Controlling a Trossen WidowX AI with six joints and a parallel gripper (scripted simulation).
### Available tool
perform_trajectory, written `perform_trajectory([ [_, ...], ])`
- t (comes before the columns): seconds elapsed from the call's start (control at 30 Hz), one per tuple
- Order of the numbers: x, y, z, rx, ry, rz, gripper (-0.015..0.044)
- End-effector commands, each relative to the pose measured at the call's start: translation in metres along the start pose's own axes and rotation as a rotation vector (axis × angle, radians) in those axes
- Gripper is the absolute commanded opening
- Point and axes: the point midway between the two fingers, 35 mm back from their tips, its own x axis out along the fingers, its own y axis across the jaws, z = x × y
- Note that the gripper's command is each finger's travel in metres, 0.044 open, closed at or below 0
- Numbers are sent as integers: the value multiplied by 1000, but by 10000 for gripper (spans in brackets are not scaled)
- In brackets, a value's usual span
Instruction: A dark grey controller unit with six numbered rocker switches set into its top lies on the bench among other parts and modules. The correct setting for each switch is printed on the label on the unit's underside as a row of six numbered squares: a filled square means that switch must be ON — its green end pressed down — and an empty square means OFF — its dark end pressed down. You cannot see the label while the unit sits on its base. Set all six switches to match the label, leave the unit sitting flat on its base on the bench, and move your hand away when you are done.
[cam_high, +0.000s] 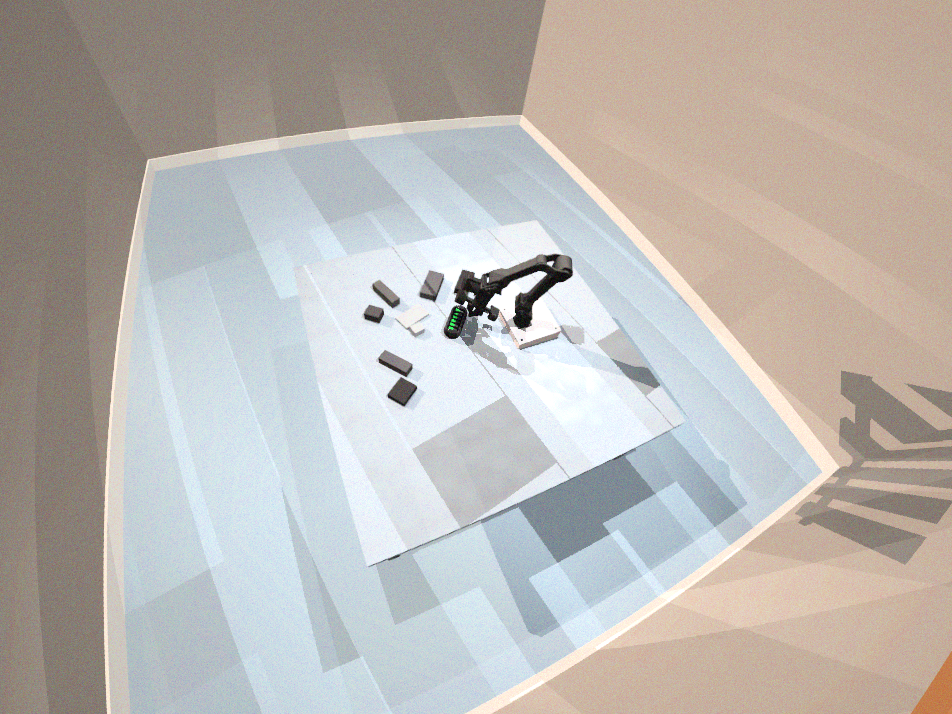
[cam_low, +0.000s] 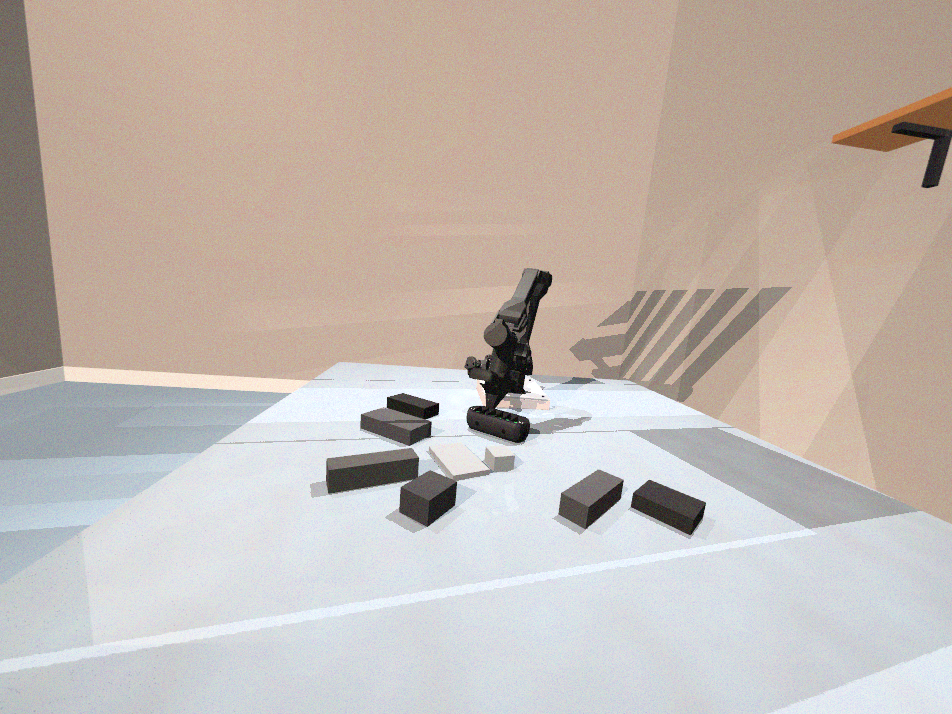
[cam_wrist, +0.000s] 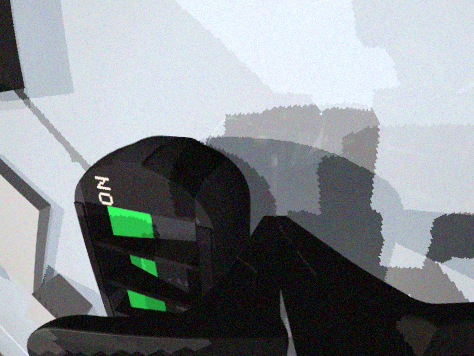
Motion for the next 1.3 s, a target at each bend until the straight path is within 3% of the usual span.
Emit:
perform_trajectory([
  [0.0,8,-6,1,3,-1,-12,0],
  [1.27,22,-2,1,3,-1,-12,0],
])
